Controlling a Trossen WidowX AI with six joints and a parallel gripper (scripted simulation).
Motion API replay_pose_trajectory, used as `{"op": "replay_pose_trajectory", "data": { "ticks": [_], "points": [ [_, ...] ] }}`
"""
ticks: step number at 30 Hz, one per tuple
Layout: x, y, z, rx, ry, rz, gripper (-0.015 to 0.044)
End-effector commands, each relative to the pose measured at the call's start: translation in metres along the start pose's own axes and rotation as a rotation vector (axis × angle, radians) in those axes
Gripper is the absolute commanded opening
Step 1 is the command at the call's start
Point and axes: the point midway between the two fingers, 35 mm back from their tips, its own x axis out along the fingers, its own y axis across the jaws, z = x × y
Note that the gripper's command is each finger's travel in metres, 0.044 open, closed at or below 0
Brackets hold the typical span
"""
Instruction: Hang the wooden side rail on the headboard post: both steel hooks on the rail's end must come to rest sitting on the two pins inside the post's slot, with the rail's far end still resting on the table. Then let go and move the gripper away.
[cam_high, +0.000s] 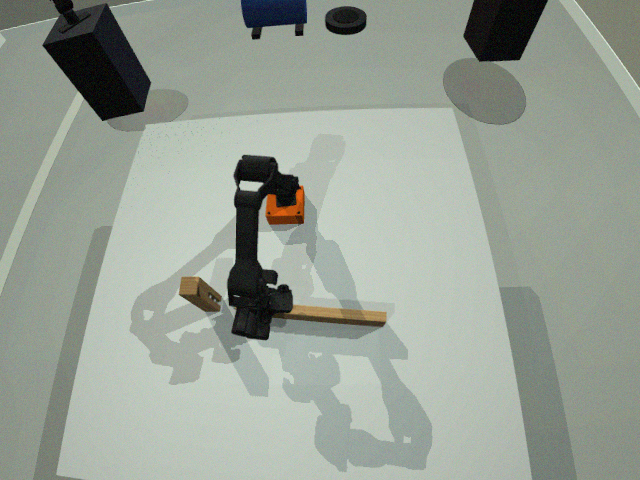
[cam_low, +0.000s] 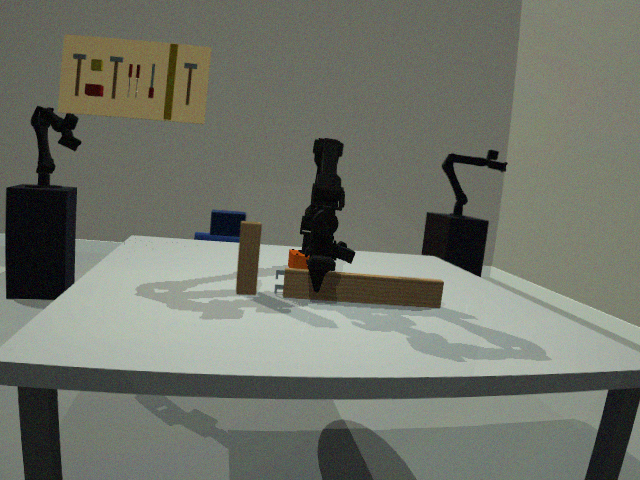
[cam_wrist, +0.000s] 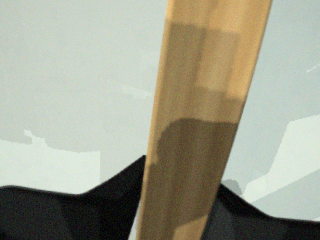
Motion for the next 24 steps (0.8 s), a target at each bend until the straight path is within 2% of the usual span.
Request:
{"op": "replay_pose_trajectory", "data": {
  "ticks": [1, 3, 4, 24],
  "points": [
    [0.0006, 0.0002, 0.0007, 0.004, -0.004, 0.001, 0.0059],
    [0.0006, 0.0002, 0.0007, 0.004, -0.004, 0.001, 0.0006],
    [0.0006, 0.0002, 0.0007, 0.004, -0.004, 0.001, 0.0],
    [-0.0003, 0.0085, 0.0001, -0.109, -0.004, 0.001, 0.0]
  ]
}}
